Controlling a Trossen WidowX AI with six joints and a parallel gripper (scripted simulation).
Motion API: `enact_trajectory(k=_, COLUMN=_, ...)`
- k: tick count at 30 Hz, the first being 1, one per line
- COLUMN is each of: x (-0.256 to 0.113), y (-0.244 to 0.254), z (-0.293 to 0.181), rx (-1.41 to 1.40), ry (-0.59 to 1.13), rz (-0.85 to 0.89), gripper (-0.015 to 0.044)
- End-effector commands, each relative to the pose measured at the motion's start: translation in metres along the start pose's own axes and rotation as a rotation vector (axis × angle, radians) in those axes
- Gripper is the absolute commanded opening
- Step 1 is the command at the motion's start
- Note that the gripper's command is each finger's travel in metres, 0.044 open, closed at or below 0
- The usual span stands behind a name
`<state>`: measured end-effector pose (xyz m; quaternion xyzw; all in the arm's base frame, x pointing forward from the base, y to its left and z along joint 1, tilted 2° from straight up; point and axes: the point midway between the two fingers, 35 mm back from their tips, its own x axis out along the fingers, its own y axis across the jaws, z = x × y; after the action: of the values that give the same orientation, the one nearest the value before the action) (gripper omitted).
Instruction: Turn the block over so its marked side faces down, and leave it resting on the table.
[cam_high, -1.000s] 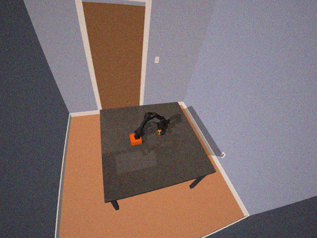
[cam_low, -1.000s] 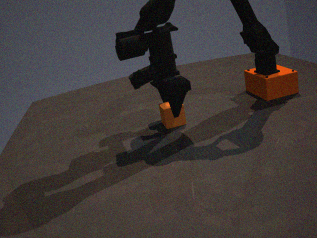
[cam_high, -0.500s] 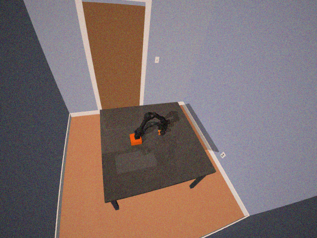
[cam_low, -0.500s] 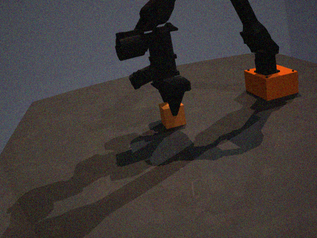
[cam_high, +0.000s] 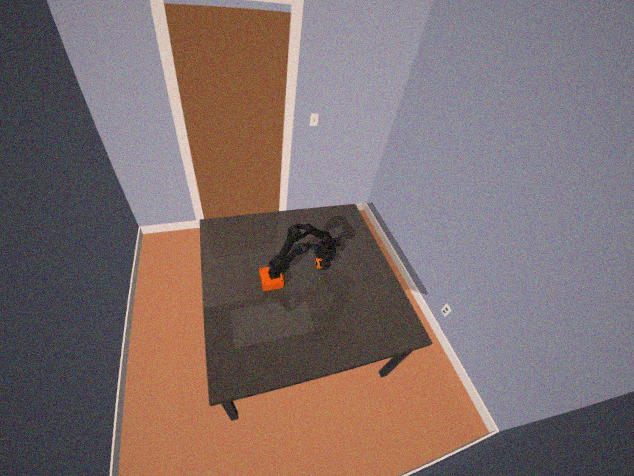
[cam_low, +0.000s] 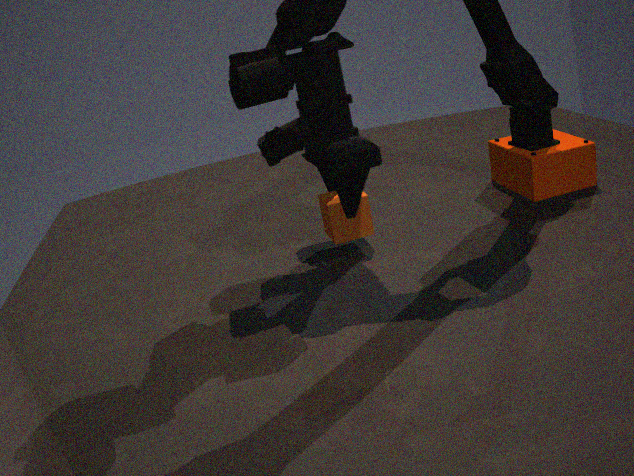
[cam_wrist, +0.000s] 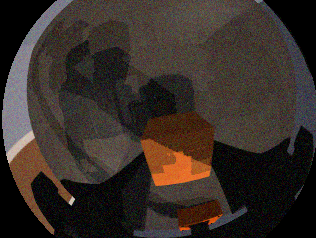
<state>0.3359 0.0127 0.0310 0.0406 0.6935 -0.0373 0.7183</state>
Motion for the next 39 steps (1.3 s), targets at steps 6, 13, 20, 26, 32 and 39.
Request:
enact_trajectory(k=6, x=-0.0108, y=0.0005, z=0.0041, rx=-0.006, ry=-0.061, rz=0.002, gripper=0.0000)
enact_trajectory(k=13, x=-0.0067, y=0.0010, z=0.0052, rx=-0.009, ry=-0.175, rz=-0.001, gripper=0.0000)
enact_trajectory(k=20, x=-0.0044, y=0.0012, z=0.0049, rx=-0.010, ry=-0.289, rz=-0.001, gripper=0.0000)
enact_trajectory(k=26, x=-0.0039, y=0.0011, z=0.0035, rx=-0.008, ry=-0.386, rz=0.000, gripper=0.0000)
enact_trajectory(k=32, x=-0.0047, y=0.0008, z=0.0008, rx=-0.005, ry=-0.483, rz=0.002, gripper=0.0000)
enact_trajectory(k=39, x=-0.0057, y=0.0005, z=-0.0014, rx=-0.003, ry=-0.539, rz=0.004, gripper=0.0000)
